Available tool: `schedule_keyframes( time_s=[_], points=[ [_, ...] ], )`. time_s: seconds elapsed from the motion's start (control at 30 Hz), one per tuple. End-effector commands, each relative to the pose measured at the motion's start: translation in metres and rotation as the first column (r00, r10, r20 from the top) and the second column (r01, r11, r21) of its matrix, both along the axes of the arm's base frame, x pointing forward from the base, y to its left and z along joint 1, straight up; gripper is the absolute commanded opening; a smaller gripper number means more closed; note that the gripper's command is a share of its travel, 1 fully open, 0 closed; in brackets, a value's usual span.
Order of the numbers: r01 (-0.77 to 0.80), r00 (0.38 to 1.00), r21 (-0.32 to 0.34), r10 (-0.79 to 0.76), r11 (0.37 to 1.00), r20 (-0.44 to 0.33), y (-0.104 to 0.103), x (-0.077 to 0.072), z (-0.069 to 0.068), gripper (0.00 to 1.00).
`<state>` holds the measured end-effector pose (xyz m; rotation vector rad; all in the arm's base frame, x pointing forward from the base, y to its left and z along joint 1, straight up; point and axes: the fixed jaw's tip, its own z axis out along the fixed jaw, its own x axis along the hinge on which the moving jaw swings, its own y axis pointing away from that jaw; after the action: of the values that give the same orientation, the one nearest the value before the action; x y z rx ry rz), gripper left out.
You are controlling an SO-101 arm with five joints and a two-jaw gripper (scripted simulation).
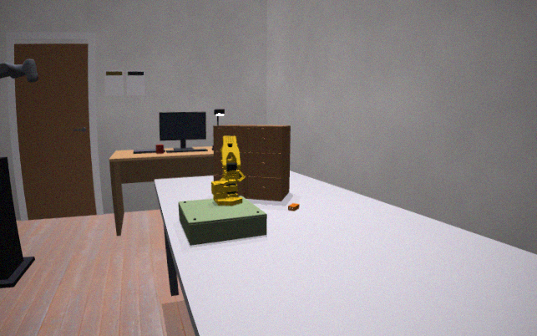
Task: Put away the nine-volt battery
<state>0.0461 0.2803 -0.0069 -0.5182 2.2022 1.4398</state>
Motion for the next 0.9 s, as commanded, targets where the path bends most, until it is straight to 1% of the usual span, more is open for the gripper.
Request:
schedule_keyframes(
  time_s=[0.0, 0.37, 0.87],
  points=[
    [-0.02, 1.0, 0.008, 0.02, 1.0, -0.004, -0.0019, -0.0064, 0.0015, 0.0],
    [-0.029, 1.0, 0.008, 0.029, 1.0, -0.004, -0.0065, -0.0098, 0.0016, 0.0],
    [-0.029, 1.0, 0.008, 0.029, 1.0, -0.004, -0.0065, -0.0098, 0.0016, 0.0]
  ],
)
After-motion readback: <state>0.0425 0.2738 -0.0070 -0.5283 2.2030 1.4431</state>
